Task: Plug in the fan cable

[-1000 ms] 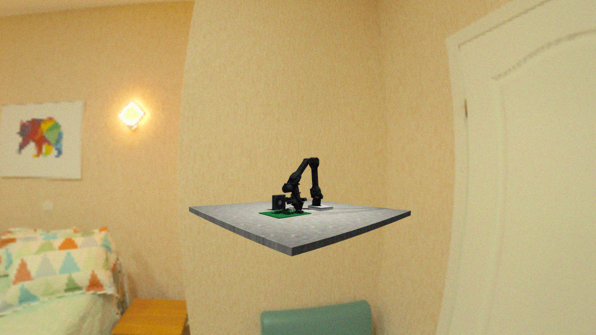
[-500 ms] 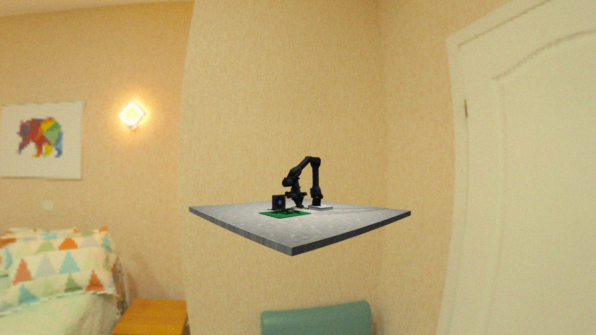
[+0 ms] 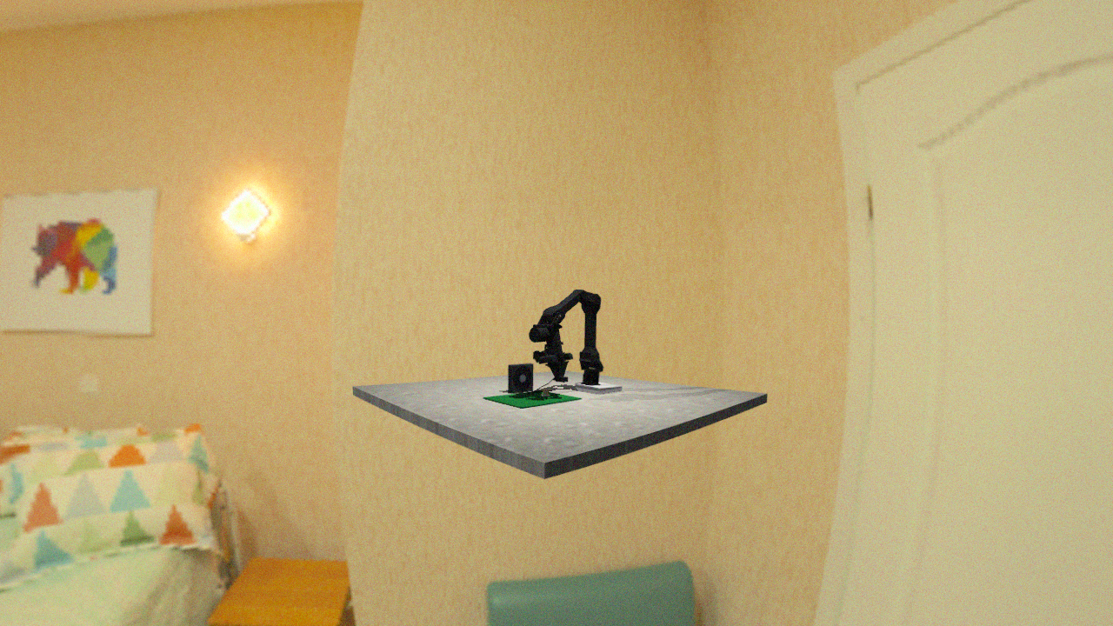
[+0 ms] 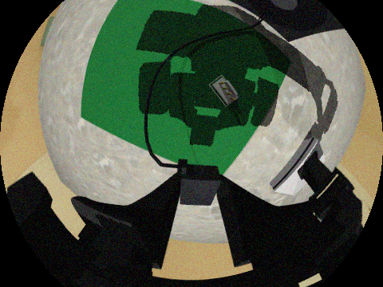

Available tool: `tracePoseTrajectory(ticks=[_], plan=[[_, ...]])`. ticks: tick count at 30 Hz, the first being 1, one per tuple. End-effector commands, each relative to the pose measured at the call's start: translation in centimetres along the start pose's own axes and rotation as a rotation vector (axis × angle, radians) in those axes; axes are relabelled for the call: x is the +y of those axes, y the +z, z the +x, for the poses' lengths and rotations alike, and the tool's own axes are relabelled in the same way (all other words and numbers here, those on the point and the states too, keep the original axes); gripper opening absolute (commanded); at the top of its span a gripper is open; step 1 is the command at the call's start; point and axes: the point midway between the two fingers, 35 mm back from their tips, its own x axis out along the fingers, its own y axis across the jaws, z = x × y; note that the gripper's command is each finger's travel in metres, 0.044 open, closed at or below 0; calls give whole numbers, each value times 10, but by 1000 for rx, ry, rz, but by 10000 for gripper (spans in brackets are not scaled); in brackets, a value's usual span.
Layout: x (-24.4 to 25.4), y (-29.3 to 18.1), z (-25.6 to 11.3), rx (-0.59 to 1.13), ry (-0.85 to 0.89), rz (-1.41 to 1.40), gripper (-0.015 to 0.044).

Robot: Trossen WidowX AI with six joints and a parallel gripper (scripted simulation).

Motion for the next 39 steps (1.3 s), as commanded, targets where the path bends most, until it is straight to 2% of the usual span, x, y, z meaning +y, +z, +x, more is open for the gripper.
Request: tracePoseTrajectory(ticks=[1,18,24,39], plan=[[1,-3,0,-34,-12,-114,0],[6,-14,0,-183,-88,-646,0],[6,-13,3,-203,-97,-651,0],[4,-8,25,-400,-156,-646,0]])
